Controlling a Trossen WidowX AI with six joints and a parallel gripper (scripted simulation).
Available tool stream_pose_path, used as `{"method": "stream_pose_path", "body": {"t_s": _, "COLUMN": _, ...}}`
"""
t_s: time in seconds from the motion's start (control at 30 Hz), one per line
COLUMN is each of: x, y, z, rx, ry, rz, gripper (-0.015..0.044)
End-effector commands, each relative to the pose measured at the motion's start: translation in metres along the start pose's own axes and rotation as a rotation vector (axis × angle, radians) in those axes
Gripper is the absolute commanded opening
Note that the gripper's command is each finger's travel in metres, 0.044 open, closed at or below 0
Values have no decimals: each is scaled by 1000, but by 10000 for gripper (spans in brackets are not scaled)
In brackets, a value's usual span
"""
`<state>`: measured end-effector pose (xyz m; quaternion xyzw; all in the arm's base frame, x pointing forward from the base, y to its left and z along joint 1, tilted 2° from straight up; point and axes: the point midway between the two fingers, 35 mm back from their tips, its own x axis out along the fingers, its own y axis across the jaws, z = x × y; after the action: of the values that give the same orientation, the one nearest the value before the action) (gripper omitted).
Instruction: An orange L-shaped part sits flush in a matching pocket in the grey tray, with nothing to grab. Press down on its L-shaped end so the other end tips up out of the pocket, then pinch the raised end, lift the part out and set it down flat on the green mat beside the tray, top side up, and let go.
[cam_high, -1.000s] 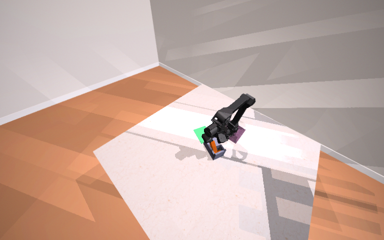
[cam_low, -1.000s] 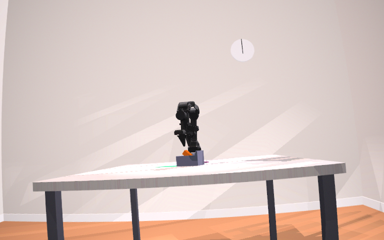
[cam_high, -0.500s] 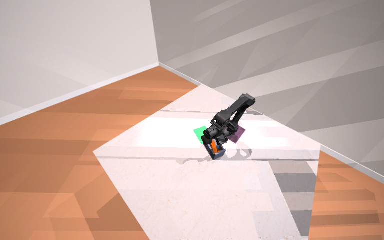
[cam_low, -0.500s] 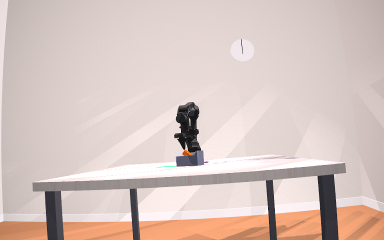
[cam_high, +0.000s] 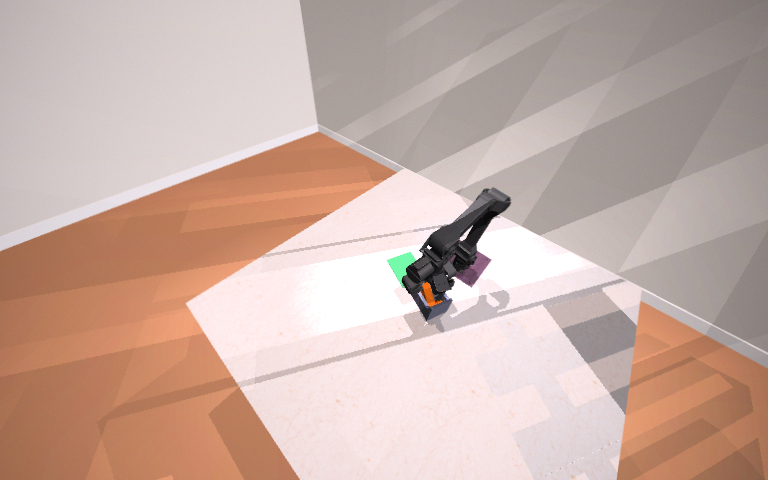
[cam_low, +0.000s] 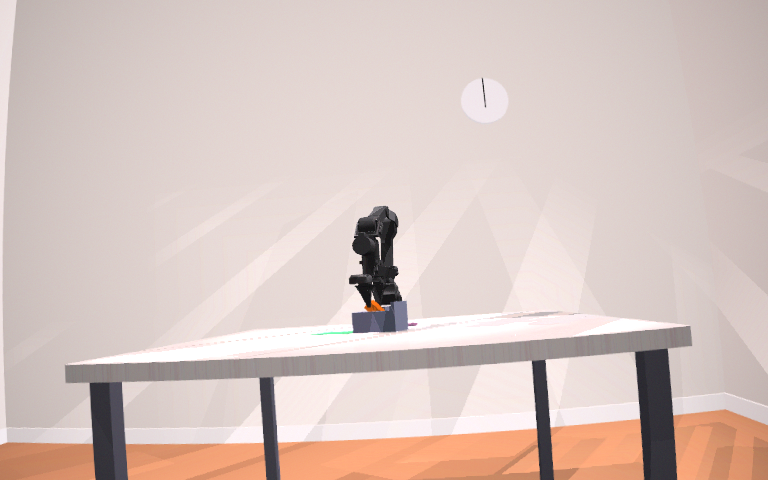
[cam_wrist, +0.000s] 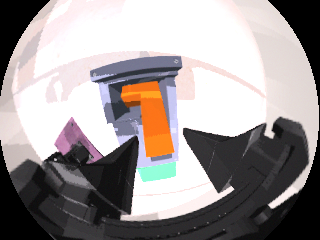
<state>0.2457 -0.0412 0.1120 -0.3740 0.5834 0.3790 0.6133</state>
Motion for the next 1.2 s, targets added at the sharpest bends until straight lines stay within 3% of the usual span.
{"method": "stream_pose_path", "body": {"t_s": 0.0, "x": 8, "y": 2, "z": -1, "rx": -1, "ry": 3, "rz": 6, "gripper": 280}}
{"method": "stream_pose_path", "body": {"t_s": 0.13, "x": 11, "y": 2, "z": -1, "rx": -1, "ry": 3, "rz": 6, "gripper": 280}}
{"method": "stream_pose_path", "body": {"t_s": 0.27, "x": 7, "y": 1, "z": 0, "rx": -1, "ry": 1, "rz": 2, "gripper": 175}}
{"method": "stream_pose_path", "body": {"t_s": 0.63, "x": 7, "y": 1, "z": 0, "rx": -1, "ry": 1, "rz": 2, "gripper": 102}}
{"method": "stream_pose_path", "body": {"t_s": 0.77, "x": 7, "y": 1, "z": 0, "rx": -1, "ry": 1, "rz": 2, "gripper": 0}}
{"method": "stream_pose_path", "body": {"t_s": 1.17, "x": -3, "y": 1, "z": 0, "rx": -1, "ry": 2, "rz": 4, "gripper": 0}}
